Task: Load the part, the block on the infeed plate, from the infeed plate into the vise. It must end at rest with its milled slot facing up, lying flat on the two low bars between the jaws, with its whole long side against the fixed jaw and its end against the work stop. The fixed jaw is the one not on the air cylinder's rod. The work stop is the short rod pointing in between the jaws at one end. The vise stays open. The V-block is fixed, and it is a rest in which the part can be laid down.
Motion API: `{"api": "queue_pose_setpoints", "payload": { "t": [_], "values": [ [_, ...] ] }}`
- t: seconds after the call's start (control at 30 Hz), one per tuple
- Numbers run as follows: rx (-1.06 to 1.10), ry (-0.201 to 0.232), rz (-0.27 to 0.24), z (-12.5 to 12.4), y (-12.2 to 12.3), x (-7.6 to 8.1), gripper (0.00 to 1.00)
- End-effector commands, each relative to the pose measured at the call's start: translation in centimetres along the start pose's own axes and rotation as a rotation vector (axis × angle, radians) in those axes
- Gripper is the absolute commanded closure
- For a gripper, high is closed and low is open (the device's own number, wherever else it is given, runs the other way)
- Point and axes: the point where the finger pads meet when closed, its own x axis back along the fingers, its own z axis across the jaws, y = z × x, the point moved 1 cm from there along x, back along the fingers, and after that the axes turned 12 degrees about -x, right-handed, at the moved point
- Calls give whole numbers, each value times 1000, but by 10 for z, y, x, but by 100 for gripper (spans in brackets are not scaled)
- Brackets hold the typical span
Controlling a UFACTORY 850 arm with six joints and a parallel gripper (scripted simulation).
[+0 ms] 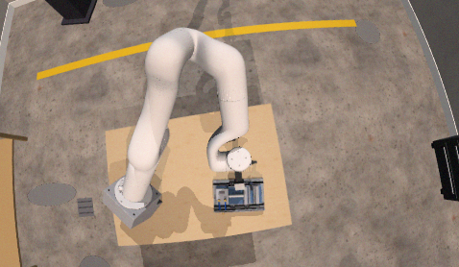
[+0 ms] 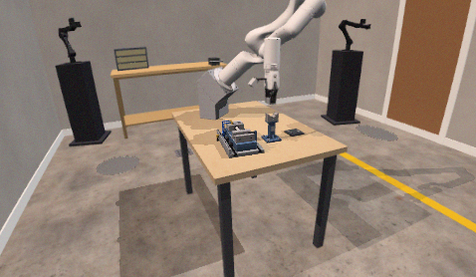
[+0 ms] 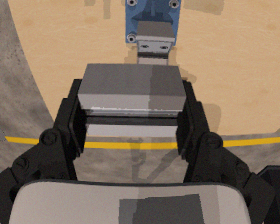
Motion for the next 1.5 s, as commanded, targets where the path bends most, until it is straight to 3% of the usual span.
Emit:
{"api": "queue_pose_setpoints", "payload": {
  "t": [0.0,0.47,0.97,1.03,1.47],
  "values": [
    [-4,-18,9,-5,-3,0,100],
    [-32,-98,58,-29,-19,1,100],
    [-95,-224,161,-67,-54,7,100],
    [-95,-224,161,-67,-54,7,100],
    [-182,-333,291,-97,-98,19,100]
  ]
}}
